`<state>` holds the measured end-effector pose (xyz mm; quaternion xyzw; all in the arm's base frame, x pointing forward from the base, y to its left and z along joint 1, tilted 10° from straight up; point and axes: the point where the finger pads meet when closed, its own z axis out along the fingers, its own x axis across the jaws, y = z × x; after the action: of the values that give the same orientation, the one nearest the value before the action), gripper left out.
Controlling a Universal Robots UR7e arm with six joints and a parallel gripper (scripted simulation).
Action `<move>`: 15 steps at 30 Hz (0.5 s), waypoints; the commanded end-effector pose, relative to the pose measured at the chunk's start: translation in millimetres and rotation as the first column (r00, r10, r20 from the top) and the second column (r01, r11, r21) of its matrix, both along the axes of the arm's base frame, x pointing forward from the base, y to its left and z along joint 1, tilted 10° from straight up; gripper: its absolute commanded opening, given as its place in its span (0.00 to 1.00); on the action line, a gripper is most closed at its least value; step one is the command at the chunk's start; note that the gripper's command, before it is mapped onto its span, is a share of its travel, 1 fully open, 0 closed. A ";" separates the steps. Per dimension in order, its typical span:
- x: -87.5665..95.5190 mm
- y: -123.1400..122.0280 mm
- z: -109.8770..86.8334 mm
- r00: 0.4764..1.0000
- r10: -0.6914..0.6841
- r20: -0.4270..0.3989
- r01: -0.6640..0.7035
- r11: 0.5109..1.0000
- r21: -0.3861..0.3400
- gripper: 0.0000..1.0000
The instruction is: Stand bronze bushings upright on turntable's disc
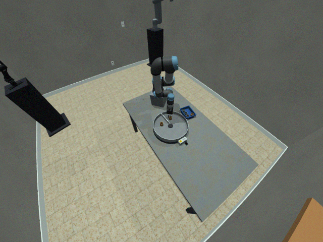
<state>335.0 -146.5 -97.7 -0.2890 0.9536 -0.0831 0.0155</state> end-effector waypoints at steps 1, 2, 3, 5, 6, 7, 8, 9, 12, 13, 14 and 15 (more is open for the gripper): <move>0.2 -0.1 0.3 1.000 0.000 0.001 0.000 1.000 -0.001 0.38; 0.2 -0.1 0.3 1.000 0.000 0.001 0.000 1.000 -0.001 0.38; 0.2 -0.1 0.3 1.000 0.000 0.001 0.000 1.000 -0.001 0.38; 0.2 -0.1 0.3 1.000 0.000 0.001 0.000 1.000 -0.001 0.38; 0.2 -0.1 0.4 1.000 0.000 0.001 0.000 1.000 -0.001 0.38; 0.2 -0.1 0.6 1.000 0.000 0.001 0.000 1.000 -0.001 0.38; 0.2 0.0 1.0 1.000 0.000 0.001 0.000 1.000 -0.001 0.38; 0.1 0.1 1.6 1.000 0.000 0.001 0.000 1.000 -0.001 0.38; -0.1 0.5 4.7 1.000 0.000 0.001 0.000 1.000 -0.001 0.38; -0.2 0.8 6.2 1.000 0.000 0.001 0.000 1.000 -0.001 0.38; -0.4 1.0 8.0 1.000 0.000 0.001 0.000 1.000 -0.001 0.38; -0.5 1.3 10.0 1.000 0.000 0.001 0.000 1.000 -0.001 0.38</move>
<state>334.7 -146.0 -94.1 -0.2890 0.9536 -0.0832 0.0156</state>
